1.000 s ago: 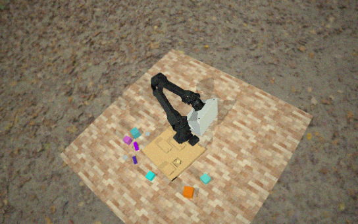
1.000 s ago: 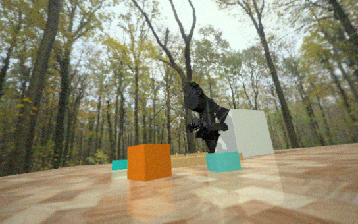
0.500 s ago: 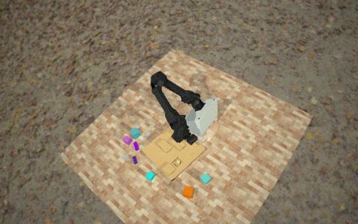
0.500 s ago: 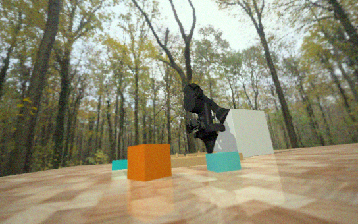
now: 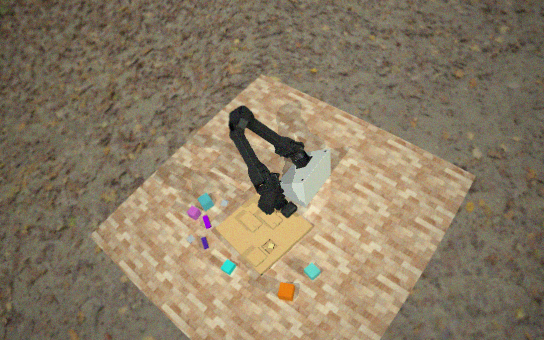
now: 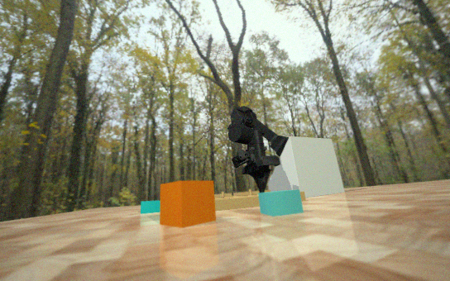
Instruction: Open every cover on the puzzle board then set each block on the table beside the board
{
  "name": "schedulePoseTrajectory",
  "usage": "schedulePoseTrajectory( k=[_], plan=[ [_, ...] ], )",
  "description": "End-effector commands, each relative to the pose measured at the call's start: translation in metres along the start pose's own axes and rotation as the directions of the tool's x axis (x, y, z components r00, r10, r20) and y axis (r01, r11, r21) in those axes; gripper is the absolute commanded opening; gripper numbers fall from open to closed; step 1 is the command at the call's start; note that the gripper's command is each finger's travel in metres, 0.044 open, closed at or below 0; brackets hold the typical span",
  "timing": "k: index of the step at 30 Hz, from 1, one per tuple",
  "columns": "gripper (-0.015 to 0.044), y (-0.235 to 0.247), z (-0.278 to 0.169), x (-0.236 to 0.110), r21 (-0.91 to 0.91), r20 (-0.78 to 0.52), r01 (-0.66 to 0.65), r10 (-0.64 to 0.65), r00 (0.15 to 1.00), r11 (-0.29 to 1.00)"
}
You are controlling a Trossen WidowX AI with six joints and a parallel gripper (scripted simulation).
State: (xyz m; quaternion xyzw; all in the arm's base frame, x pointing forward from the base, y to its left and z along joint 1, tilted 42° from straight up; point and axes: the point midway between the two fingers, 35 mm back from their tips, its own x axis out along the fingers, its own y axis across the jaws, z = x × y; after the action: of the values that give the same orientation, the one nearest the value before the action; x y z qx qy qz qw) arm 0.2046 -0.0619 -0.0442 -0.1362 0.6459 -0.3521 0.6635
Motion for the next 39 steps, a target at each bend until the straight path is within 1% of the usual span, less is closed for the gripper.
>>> schedulePoseTrajectory(
  k=[1, 39],
  plan=[
    [0.0, -0.005, 0.001, 0.0, -0.003, 0.006, 0.004, -0.004, 1.0, 1.0],
    [0.0, -0.043, 0.0, 0.0, -0.003, 0.007, 0.009, -0.009, 1.0, 1.0]
  ],
)
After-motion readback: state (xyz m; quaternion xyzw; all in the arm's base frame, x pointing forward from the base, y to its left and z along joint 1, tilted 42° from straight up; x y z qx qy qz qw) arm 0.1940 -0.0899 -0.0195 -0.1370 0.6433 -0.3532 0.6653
